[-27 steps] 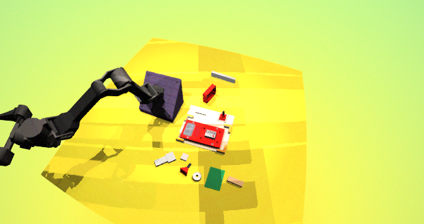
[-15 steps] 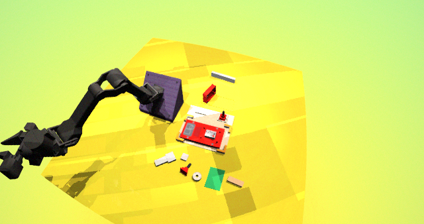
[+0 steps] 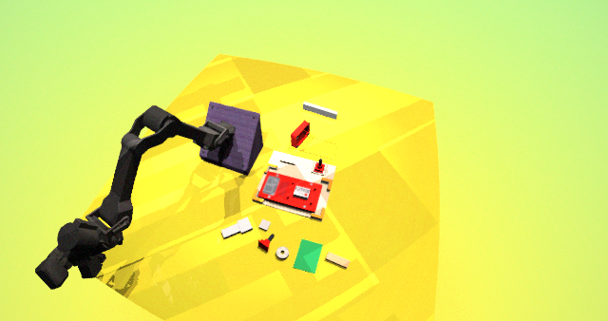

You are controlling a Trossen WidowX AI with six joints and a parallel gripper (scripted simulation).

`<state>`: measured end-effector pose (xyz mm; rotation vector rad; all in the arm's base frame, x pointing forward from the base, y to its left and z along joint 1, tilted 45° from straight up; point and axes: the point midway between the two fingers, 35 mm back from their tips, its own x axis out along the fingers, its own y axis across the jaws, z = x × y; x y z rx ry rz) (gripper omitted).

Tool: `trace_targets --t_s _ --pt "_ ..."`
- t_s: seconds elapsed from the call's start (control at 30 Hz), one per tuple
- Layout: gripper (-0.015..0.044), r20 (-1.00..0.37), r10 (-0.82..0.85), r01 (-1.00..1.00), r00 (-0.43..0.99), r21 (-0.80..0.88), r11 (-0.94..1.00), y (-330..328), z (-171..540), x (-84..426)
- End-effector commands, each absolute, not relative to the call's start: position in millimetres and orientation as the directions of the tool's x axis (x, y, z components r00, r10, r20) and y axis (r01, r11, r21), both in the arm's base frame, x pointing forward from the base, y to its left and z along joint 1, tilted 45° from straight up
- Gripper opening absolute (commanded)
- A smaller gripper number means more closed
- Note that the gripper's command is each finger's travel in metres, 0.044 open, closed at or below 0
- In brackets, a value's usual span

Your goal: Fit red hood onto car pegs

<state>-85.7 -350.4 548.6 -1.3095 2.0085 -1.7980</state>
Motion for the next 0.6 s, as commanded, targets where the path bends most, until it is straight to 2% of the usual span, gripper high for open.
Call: trace_targets --t_s 0.0,0.27,0.57 --pt "0.0 0.377 -0.754 -0.396 -0.537 -0.902 -0.169 -376 529 -53" --pt "0.0 0.285 -0.877 -0.168 -0.386 -0.957 -0.237 -408 493 15" --pt "0.0 0.171 -0.966 0.104 -0.194 -0.975 -0.194 -424 449 99"
